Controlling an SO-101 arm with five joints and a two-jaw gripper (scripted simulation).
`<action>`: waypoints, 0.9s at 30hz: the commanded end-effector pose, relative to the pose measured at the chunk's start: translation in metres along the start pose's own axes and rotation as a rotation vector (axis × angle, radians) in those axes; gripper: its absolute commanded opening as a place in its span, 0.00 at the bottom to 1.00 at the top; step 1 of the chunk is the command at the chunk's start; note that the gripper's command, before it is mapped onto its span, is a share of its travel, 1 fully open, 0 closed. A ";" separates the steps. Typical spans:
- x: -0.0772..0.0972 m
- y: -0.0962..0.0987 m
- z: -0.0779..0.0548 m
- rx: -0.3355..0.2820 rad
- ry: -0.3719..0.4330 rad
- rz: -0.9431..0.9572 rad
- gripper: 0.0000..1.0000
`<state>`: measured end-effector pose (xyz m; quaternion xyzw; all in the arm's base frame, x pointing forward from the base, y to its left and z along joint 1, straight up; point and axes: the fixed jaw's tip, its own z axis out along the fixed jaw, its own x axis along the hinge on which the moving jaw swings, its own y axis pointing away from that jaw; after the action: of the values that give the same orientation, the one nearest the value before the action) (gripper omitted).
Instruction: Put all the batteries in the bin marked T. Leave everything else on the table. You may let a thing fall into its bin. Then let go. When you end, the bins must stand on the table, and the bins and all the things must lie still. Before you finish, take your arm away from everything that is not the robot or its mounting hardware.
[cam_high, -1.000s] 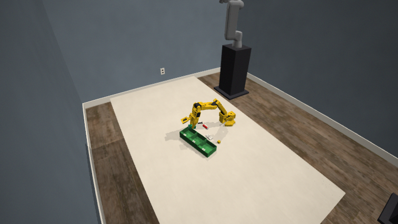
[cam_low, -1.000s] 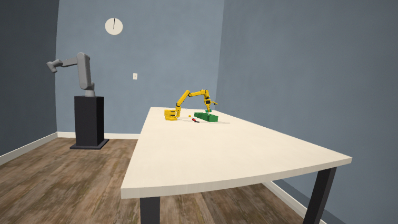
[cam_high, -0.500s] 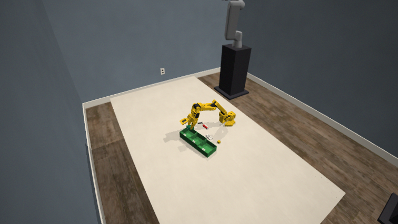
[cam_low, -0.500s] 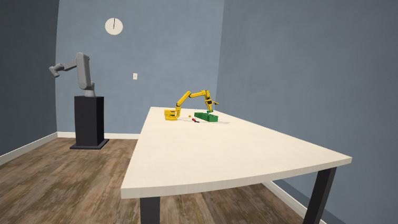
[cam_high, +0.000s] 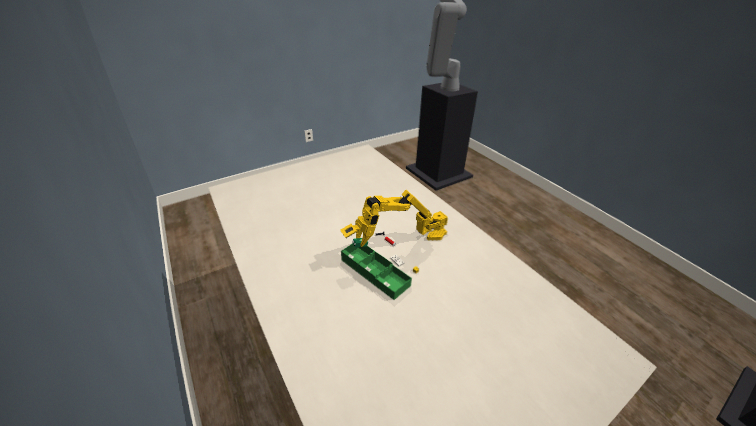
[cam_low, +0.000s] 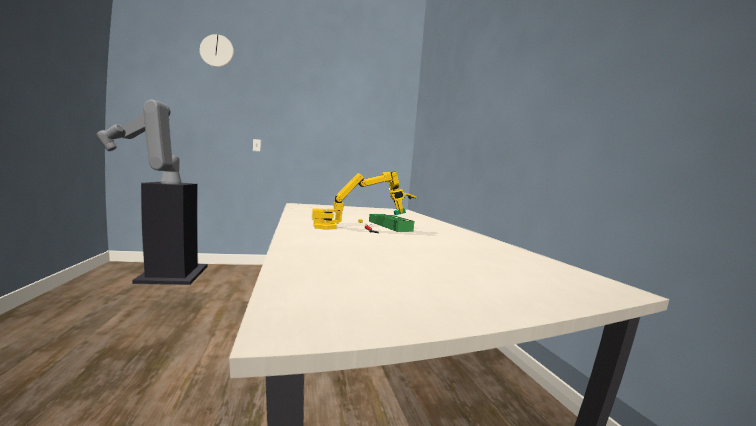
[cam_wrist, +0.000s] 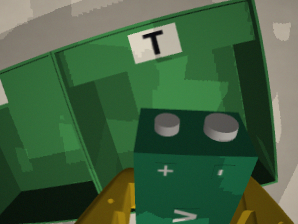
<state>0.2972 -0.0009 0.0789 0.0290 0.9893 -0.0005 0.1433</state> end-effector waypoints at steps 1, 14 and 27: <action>-0.009 -0.002 -0.015 0.000 -0.068 0.000 0.00; -0.018 -0.002 -0.025 -0.001 -0.137 -0.014 0.00; -0.018 -0.002 -0.024 -0.001 -0.133 -0.014 0.00</action>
<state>0.3016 -0.0010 0.0862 0.0216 0.9862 -0.0017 0.1643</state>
